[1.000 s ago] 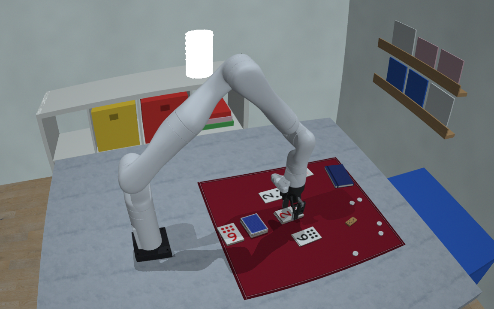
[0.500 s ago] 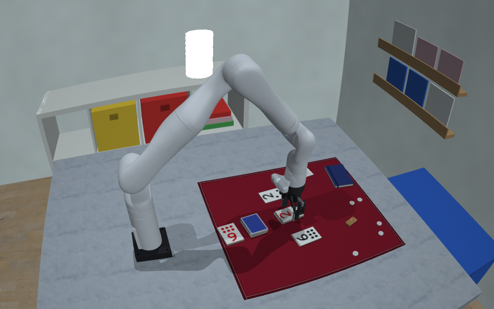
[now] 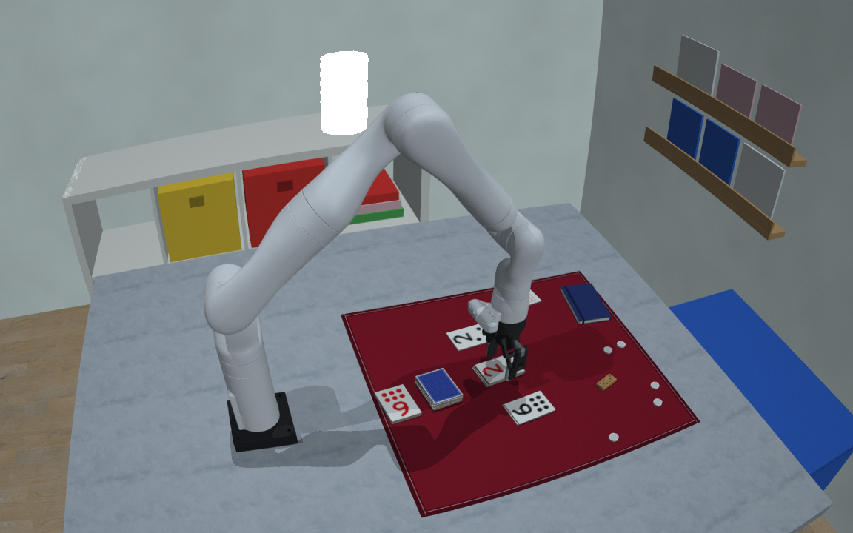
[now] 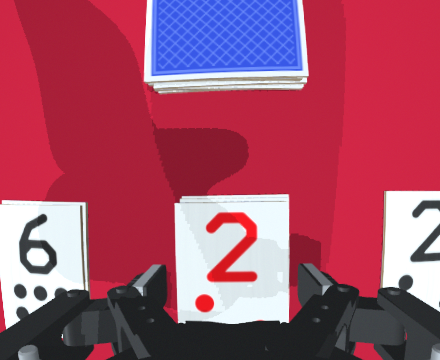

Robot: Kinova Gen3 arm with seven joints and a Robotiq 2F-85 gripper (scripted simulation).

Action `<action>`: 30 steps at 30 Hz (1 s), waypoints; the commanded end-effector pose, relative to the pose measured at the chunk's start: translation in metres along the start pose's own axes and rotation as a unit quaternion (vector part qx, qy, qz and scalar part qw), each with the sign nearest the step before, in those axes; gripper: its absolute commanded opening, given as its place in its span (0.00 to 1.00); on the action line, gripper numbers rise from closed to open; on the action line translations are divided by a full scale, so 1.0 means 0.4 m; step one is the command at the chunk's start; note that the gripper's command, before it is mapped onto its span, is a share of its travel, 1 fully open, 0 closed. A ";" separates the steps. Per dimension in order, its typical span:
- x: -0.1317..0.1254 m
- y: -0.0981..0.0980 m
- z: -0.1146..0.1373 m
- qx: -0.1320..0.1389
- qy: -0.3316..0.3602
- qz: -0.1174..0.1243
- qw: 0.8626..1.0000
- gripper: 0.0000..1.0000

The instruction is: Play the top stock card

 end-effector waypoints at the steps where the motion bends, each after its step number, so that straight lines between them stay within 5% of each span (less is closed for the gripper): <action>1: 0.000 -0.002 -0.001 -0.001 0.000 0.000 1.000 0.85; 22: 0.000 -0.023 -0.001 -0.001 0.000 0.000 1.000 0.85; 30: 0.000 -0.107 -0.001 -0.001 0.000 0.000 1.000 0.85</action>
Point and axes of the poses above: the point where the finger pads meet when closed, its own y axis out along the fingers, its own x axis across the jaws, z = x × y, the point moved 5 cm from there along -y, back along the fingers, and after that the axes turned 11 degrees about -y, right-handed, at the moved point
